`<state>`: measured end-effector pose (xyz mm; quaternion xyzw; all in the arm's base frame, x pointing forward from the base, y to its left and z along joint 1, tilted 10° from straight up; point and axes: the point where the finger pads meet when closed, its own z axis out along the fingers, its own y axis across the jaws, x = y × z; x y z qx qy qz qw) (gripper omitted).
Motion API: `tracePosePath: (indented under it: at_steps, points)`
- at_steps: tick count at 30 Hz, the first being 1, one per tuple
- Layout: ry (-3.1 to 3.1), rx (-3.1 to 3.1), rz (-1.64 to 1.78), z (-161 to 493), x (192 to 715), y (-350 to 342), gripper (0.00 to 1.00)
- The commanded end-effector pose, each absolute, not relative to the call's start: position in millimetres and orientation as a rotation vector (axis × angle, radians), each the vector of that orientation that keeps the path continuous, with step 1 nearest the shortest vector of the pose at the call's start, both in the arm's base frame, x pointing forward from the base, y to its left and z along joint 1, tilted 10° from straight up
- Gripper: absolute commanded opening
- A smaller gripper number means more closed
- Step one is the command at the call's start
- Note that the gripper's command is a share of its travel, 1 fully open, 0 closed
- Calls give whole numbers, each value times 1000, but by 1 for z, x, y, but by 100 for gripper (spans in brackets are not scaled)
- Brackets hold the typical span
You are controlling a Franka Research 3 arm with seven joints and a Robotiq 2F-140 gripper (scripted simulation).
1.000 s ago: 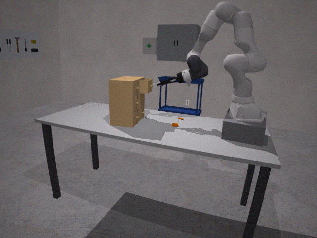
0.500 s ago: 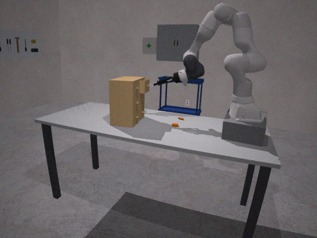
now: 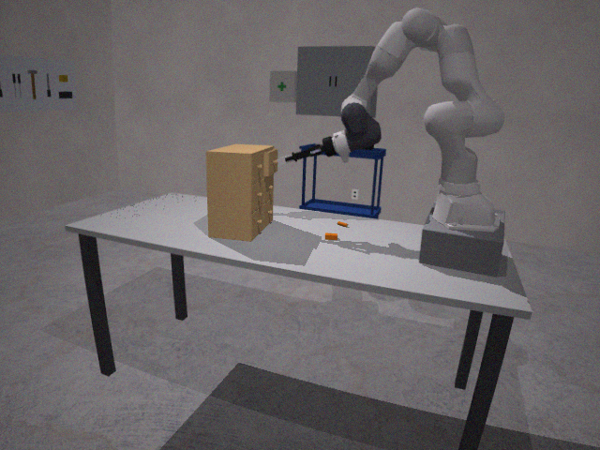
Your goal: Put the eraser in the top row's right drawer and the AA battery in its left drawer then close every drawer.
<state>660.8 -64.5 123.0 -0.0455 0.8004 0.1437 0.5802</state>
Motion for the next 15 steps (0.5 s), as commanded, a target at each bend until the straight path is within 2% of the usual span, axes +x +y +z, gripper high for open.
tracePosePath:
  at_steps: [1,15]
  points:
    - [1879,-107,327,121,663,-66,0]
    - [1879,-107,327,121,674,-63,0]
